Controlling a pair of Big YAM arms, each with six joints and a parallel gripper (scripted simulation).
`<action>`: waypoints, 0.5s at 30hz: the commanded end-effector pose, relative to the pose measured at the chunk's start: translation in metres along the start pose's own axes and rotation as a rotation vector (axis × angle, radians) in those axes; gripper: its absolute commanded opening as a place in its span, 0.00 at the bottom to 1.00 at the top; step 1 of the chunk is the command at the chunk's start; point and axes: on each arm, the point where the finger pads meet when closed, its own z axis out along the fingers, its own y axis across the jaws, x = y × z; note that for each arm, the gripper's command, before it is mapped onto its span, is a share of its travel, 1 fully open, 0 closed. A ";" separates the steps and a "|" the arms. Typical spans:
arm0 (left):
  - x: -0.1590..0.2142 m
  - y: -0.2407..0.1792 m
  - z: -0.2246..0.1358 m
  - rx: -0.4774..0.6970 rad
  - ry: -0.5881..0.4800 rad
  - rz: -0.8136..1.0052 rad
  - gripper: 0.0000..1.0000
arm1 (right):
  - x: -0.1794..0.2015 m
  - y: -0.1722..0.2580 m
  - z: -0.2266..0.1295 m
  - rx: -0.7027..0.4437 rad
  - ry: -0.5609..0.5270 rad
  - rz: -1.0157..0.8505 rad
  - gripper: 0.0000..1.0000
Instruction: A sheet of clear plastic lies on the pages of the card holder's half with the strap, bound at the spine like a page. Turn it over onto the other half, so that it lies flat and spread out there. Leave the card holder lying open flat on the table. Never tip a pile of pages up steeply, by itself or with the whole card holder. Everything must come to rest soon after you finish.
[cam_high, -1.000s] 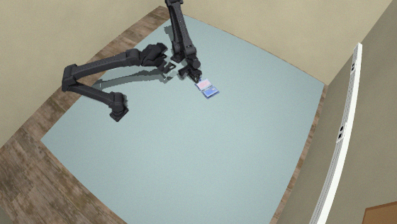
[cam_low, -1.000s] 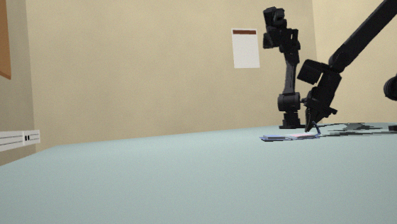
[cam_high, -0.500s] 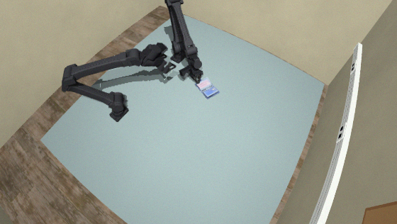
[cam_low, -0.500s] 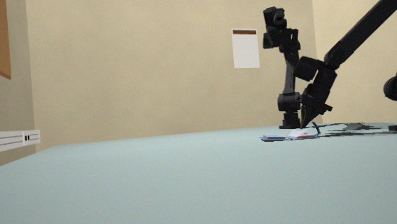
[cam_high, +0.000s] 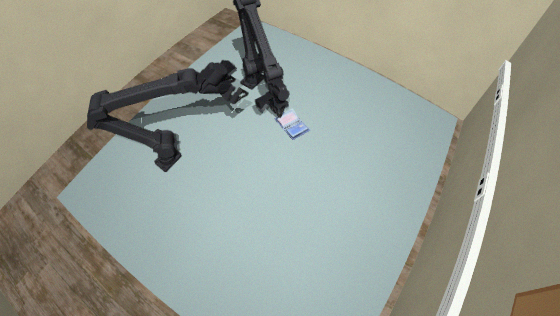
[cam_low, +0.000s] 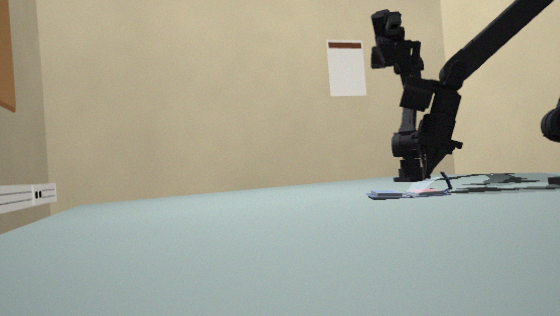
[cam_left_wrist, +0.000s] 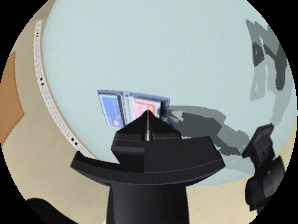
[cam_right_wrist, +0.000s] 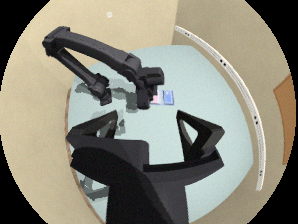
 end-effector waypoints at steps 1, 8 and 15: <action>0.000 0.031 -0.011 0.046 -0.001 0.001 0.01 | -0.028 -0.001 -0.013 0.010 -0.052 -0.033 1.00; 0.000 0.038 -0.015 0.237 -0.001 0.004 0.01 | -0.028 -0.001 -0.013 0.010 -0.052 -0.033 1.00; -0.003 0.045 -0.018 0.371 -0.002 0.013 0.01 | -0.028 -0.001 -0.013 0.010 -0.052 -0.033 1.00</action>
